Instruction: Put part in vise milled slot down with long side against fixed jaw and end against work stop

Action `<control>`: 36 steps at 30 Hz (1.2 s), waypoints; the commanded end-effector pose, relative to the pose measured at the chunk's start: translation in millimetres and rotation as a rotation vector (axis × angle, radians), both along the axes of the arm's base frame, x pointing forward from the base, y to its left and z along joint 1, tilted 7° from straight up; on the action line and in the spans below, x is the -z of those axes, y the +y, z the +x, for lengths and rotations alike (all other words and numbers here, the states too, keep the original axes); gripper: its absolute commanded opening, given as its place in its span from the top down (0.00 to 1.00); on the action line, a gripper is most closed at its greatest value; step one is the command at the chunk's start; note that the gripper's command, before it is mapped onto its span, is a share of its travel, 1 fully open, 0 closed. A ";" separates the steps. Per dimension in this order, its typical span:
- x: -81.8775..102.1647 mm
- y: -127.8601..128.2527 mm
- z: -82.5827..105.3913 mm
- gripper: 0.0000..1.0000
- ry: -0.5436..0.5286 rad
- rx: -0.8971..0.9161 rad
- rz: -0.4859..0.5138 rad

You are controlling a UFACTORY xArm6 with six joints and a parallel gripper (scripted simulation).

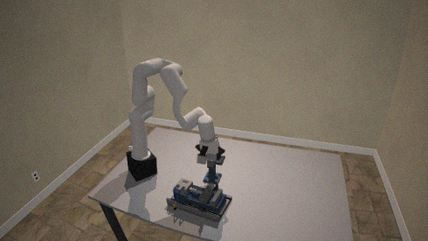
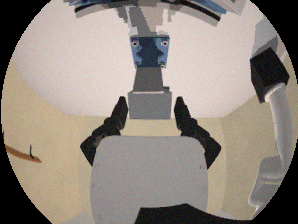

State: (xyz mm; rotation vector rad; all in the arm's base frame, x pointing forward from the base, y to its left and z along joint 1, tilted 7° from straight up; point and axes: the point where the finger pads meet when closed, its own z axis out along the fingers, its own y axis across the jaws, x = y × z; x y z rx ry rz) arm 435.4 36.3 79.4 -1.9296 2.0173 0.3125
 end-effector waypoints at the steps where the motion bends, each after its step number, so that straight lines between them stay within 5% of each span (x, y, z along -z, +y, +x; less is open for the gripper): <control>1: -1.0 -0.8 1.2 0.11 -0.007 -0.003 0.044; 36: 0.8 -3.6 1.2 0.11 -0.024 -0.025 0.342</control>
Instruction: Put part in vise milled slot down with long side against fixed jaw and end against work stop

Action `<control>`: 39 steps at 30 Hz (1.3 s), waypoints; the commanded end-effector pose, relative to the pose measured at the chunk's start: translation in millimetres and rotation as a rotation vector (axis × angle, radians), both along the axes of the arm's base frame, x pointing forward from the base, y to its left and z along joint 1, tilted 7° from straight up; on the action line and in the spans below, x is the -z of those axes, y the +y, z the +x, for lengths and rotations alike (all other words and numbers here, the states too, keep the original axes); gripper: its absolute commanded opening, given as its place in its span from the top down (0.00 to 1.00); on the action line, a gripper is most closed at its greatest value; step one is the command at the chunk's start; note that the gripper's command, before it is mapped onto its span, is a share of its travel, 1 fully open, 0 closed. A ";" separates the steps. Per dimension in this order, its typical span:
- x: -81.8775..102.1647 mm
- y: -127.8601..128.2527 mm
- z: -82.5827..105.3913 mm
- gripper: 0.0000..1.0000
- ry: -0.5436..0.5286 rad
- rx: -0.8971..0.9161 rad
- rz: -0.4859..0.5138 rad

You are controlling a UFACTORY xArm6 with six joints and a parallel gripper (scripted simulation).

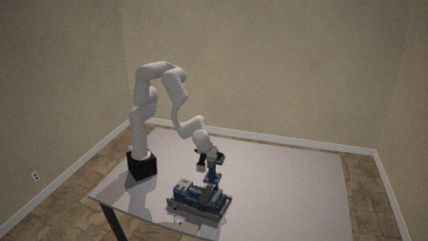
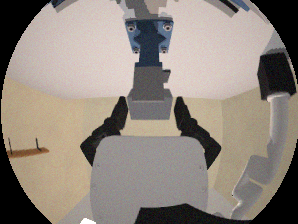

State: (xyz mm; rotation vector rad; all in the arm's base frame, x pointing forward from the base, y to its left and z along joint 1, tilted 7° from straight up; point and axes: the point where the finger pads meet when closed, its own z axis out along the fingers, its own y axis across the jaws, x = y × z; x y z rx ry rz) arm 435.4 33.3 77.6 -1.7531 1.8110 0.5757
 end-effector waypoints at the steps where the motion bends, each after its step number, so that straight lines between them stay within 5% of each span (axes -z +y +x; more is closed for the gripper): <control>1: -0.9 -0.7 1.1 0.11 -0.006 -0.003 0.036; 39: 0.2 -1.8 1.2 0.11 -0.013 -0.013 0.172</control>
